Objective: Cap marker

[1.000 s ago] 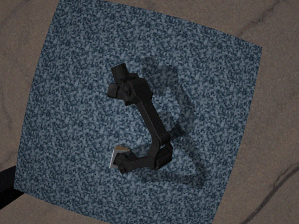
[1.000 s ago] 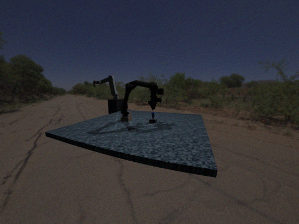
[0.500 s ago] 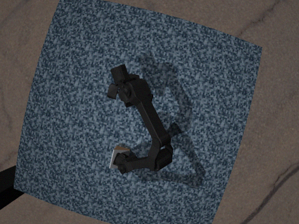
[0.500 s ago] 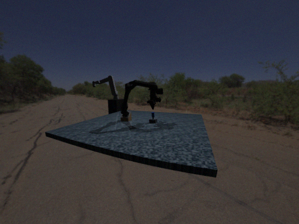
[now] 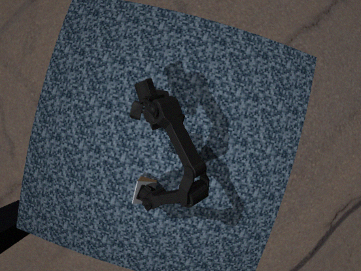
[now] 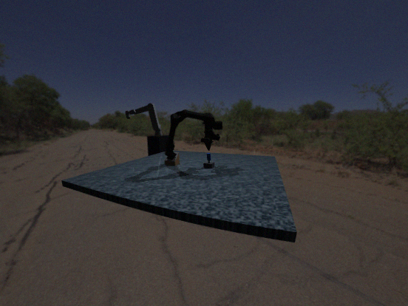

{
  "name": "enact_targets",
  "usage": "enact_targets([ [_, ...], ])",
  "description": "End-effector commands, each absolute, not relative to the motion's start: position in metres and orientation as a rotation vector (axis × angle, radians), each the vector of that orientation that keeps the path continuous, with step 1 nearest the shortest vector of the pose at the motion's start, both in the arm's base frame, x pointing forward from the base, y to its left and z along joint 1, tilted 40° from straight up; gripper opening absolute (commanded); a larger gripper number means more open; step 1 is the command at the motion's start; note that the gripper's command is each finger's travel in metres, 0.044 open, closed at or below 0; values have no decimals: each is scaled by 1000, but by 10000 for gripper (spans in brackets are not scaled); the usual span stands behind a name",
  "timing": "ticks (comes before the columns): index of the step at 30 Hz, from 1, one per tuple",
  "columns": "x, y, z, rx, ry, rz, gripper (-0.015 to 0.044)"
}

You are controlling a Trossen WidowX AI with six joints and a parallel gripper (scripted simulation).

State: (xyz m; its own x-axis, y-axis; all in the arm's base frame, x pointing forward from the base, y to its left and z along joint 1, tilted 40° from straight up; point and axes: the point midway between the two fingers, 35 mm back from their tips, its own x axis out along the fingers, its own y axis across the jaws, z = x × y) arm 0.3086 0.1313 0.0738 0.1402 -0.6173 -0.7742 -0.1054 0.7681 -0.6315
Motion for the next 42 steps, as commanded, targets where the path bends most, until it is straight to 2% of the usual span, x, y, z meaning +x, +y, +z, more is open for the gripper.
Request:
enact_targets([
  [1,308,125,68,-649,1410,-408,0],
  [30,314,115,52,-636,1397,-404,0],
  [38,303,166,114,-707,1398,-339,0],
  [42,301,170,120,-714,1398,-333,0],
])
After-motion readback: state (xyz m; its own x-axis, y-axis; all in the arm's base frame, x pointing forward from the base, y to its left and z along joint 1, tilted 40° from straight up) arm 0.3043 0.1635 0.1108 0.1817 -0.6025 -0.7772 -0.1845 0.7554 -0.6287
